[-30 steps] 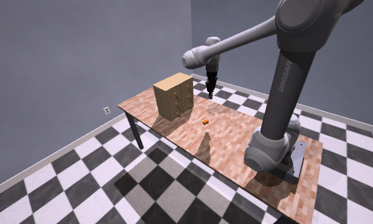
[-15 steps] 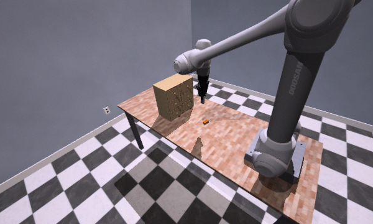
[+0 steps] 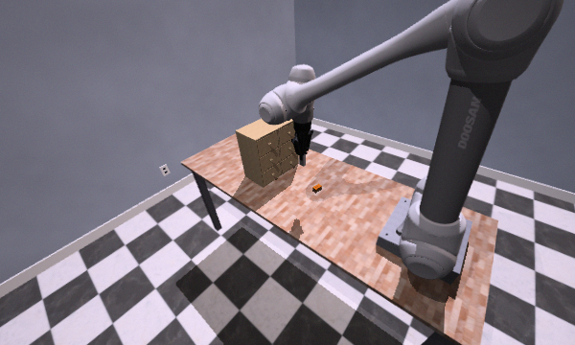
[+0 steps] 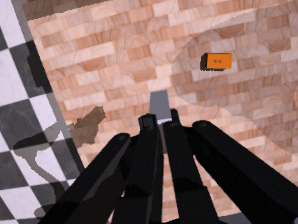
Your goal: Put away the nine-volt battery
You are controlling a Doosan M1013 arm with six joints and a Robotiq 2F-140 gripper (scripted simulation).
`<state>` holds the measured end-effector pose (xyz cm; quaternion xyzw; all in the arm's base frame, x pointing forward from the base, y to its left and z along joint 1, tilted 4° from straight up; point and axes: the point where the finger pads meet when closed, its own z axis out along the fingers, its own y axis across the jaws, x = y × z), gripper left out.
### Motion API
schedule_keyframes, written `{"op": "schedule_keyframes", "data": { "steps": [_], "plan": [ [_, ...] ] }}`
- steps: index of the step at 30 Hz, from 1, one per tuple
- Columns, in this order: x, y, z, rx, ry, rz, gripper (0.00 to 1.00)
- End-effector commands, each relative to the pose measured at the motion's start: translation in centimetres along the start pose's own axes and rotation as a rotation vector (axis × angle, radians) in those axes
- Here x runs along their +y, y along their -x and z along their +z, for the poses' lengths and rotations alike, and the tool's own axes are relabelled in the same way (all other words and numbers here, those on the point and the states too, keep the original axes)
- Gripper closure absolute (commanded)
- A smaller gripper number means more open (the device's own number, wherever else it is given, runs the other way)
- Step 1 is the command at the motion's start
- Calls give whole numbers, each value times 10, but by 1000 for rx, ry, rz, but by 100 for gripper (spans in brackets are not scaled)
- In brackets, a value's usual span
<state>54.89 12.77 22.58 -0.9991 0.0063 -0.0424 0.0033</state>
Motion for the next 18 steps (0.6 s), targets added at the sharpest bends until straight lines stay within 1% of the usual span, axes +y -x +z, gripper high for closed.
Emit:
{"op": "schedule_keyframes", "data": {
  "steps": [1, 4, 8, 10, 13, 18],
  "plan": [
    [0, -3, 3, 38, 0, 0, 100],
    [0, -8, 8, 98, 0, 0, 100],
    [0, -18, 18, 214, 0, 0, 100],
    [0, -18, 18, 214, 0, 0, 100],
    [0, -27, 27, 326, 0, 0, 100],
    [0, -44, 45, 536, 1, 1, 100]
  ]
}}
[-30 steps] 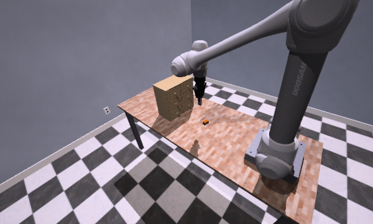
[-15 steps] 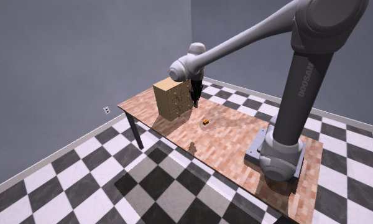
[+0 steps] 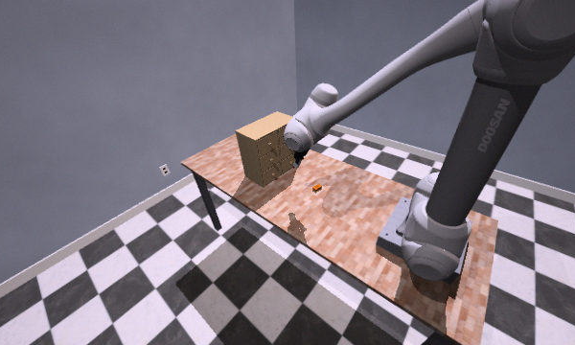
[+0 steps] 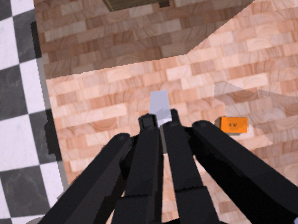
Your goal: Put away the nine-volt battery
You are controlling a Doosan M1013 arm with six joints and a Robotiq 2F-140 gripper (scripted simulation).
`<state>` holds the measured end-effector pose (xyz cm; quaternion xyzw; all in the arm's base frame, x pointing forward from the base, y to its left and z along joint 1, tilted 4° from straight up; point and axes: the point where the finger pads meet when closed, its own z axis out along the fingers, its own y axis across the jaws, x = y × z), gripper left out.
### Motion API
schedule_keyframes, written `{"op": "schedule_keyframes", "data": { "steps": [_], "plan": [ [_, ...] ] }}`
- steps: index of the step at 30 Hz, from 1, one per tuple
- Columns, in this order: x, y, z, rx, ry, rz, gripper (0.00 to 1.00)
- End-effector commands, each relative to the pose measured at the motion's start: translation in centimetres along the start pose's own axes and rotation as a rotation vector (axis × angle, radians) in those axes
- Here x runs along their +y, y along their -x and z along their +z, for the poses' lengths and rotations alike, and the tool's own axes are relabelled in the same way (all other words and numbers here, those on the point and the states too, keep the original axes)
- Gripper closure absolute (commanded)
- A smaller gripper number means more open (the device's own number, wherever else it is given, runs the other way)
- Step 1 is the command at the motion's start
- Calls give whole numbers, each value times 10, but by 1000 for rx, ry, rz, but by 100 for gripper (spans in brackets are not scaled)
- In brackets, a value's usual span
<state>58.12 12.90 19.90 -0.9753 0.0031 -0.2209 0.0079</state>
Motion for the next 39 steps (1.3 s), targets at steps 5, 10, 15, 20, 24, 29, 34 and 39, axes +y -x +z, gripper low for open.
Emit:
{"op": "schedule_keyframes", "data": {
  "steps": [5, 10, 15, 20, 24, 29, 34, 39],
  "plan": [
    [3, -13, 30, 282, 17, 4, 100],
    [3, -15, 34, 319, 17, 4, 100],
    [3, -17, 40, 368, 18, 3, 100],
    [3, -19, 45, 415, 18, 3, 100],
    [3, -21, 50, 463, 17, 2, 100],
    [3, -24, 56, 514, 16, 2, 100],
    [2, -30, 70, 624, 2, -2, 100],
    [3, -35, 81, 667, -34, -11, 100]
  ]
}}
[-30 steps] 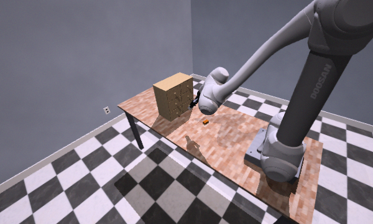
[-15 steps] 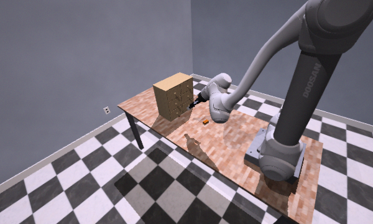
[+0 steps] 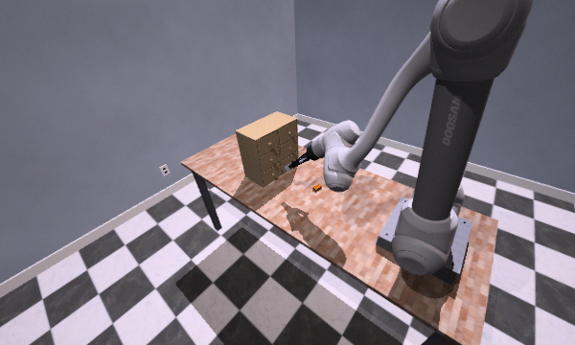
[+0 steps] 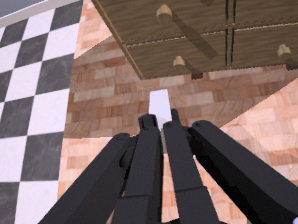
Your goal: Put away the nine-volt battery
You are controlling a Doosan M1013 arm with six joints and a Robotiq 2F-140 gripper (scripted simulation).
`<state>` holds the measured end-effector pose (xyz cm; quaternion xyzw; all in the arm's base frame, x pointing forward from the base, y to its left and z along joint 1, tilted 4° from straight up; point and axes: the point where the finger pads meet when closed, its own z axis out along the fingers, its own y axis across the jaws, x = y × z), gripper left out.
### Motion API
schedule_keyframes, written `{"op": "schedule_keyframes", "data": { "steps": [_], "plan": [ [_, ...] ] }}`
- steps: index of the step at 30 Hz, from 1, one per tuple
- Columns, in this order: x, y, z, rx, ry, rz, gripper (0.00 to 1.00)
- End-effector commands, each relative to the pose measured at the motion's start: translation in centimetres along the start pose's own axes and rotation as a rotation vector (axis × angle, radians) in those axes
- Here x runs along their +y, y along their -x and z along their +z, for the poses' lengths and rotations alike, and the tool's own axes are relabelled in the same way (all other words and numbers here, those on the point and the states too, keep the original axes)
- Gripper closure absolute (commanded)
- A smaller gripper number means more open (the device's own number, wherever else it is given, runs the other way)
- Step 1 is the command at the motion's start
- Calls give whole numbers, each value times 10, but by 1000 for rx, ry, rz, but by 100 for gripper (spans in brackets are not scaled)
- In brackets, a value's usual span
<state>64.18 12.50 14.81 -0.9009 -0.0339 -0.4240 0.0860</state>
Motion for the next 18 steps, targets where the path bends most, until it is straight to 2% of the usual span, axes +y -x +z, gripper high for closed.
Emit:
{"op": "schedule_keyframes", "data": {
  "steps": [1, 4, 7, 12, 16, 17, 18],
  "plan": [
    [0, 2, 12, 243, 136, -22, 100],
    [0, 2, 13, 254, 133, -23, 100],
    [1, 2, 17, 313, 141, -28, 100],
    [1, 2, 19, 402, 186, -37, 100],
    [1, 2, 19, 407, 187, -37, 100],
    [1, 2, 19, 407, 187, -37, 80],
    [1, 2, 19, 407, 187, -37, 80]
  ]
}}
